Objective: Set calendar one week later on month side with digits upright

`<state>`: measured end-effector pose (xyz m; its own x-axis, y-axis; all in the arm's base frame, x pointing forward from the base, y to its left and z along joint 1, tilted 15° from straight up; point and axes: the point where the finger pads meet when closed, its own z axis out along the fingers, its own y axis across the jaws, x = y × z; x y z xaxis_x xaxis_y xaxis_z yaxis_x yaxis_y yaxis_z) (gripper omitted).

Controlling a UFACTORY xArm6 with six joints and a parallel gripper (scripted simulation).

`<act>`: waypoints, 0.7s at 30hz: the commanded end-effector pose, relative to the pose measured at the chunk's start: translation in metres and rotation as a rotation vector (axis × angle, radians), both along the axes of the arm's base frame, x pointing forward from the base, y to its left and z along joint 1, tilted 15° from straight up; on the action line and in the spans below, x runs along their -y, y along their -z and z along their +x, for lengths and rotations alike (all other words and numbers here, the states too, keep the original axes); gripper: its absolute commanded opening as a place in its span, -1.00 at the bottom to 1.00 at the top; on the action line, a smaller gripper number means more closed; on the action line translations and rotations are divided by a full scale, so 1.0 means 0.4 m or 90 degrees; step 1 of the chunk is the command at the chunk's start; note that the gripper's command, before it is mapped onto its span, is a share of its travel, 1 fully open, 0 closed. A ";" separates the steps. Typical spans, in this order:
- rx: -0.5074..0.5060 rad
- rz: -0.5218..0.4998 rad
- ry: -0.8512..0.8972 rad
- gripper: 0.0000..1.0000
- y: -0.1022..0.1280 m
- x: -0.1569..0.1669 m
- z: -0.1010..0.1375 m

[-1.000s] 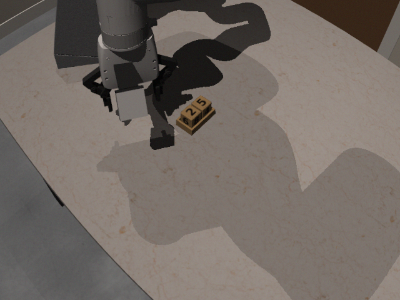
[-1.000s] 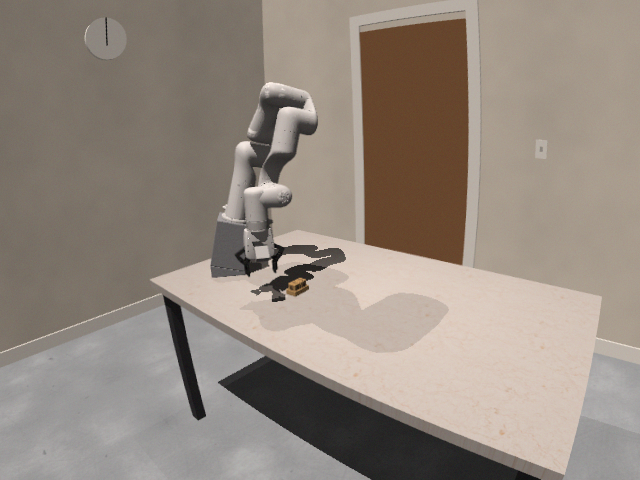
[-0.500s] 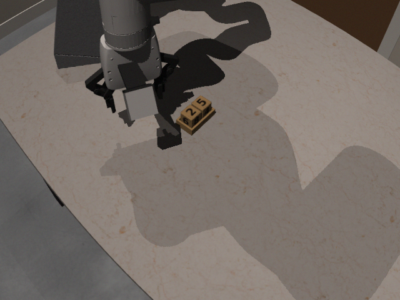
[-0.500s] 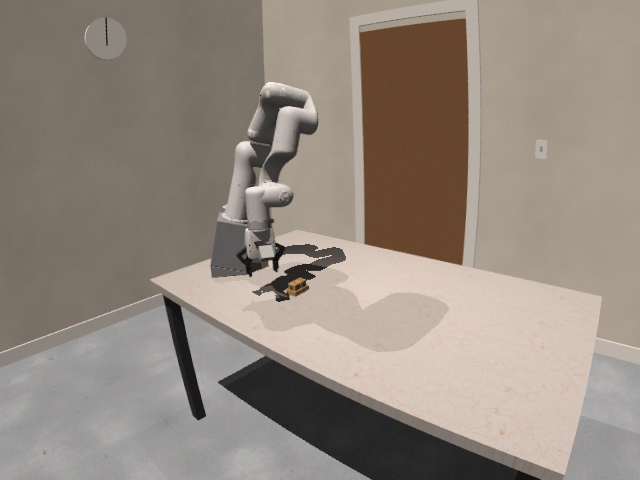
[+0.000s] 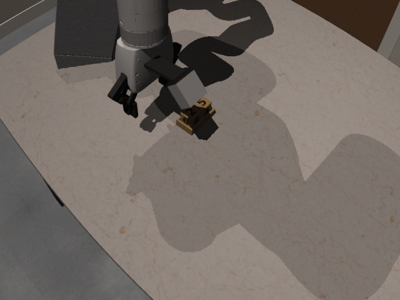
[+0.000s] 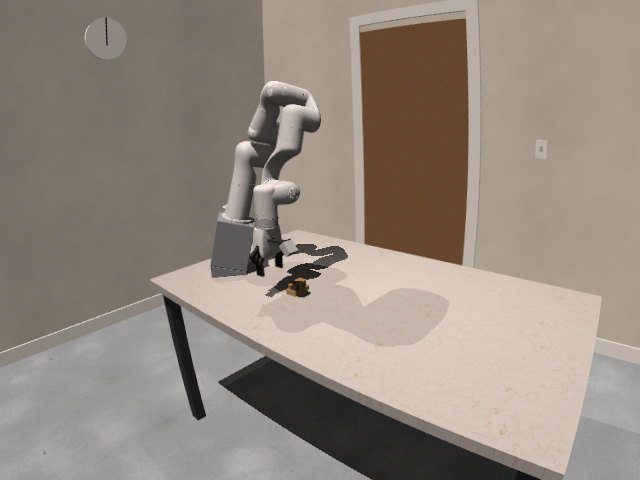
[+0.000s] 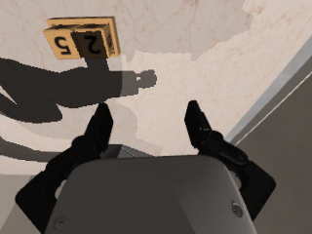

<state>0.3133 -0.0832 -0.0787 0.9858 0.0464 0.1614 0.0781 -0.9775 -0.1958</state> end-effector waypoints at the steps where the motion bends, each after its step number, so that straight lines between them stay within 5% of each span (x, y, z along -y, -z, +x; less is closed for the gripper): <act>1: 0.032 -0.018 -0.105 1.00 -0.012 -0.012 0.015; 21: 0.116 -0.083 -0.506 1.00 -0.052 -0.069 0.065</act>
<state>0.3357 -0.0586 -0.0608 0.6868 0.6843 0.2452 0.7125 -0.7005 -0.0406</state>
